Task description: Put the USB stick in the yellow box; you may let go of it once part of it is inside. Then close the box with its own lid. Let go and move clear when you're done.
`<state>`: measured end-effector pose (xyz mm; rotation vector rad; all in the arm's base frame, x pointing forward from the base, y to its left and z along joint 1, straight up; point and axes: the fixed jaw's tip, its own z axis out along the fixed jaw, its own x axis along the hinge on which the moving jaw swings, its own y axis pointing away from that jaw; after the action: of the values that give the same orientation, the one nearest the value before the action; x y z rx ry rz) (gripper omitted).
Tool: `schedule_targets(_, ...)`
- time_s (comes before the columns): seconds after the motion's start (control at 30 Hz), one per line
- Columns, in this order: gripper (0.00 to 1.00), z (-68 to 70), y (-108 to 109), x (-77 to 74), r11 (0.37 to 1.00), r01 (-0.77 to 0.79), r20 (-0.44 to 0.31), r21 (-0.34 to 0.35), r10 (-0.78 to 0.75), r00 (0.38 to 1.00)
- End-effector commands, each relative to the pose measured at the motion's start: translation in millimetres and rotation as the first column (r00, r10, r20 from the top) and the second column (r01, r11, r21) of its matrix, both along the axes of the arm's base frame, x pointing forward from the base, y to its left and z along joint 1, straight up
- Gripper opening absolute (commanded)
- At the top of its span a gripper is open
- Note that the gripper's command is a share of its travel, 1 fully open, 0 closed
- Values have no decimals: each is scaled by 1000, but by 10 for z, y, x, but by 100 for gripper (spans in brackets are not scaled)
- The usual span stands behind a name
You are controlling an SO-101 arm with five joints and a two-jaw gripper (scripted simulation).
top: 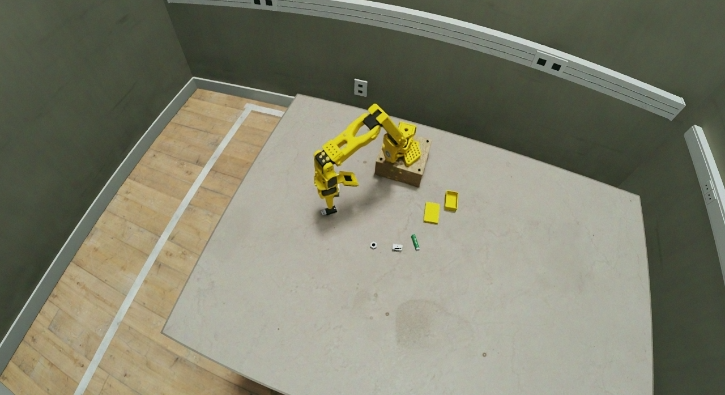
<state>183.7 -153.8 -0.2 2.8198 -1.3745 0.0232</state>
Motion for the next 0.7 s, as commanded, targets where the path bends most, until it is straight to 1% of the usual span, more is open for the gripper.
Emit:
schedule_targets(0.0,20,-67,26,-8,1000,-3,-9,9,3,1000)
schedule_targets(0.07,20,-67,26,-8,1000,-3,-9,9,3,1000)
schedule_targets(0.53,20,-277,27,-7,1000,-3,-9,9,3,1000)
schedule_targets(0.67,20,-302,28,-7,1000,-3,-9,9,3,1000)
